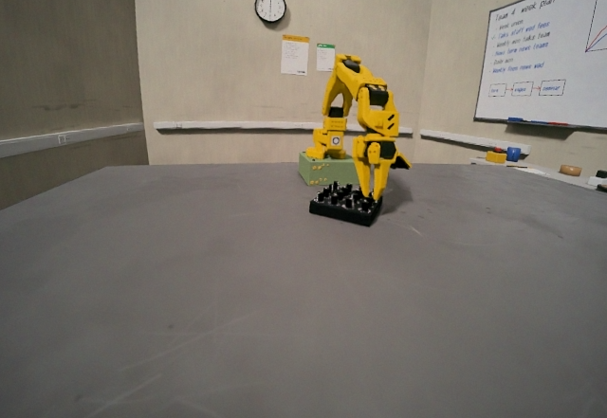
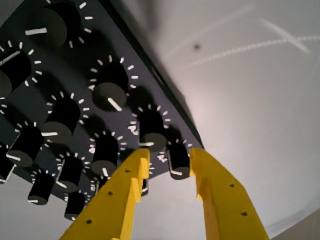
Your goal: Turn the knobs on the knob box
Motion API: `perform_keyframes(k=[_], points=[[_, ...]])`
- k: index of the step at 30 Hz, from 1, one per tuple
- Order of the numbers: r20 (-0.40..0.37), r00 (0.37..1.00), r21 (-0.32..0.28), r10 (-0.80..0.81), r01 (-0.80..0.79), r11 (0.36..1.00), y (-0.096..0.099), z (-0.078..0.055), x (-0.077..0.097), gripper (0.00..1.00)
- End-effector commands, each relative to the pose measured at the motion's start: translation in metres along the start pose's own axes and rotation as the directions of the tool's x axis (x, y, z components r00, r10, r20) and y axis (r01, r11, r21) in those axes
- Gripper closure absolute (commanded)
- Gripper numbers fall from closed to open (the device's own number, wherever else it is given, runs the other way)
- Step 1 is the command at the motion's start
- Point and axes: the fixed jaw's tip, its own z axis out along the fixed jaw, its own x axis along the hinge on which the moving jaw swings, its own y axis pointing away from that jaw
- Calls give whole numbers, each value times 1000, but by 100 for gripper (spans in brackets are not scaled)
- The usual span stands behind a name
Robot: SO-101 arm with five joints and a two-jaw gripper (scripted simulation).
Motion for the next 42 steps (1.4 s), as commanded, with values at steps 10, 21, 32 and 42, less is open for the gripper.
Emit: perform_keyframes(k=[10,21,32,42], points=[[17,1000,-29,-3,4,1000,4,11,-4,92],[40,999,-93,-7,11,996,15,32,-10,96],[54,998,-132,-8,16,991,22,45,-14,99],[38,993,-138,112,-106,985,22,45,-15,99]])
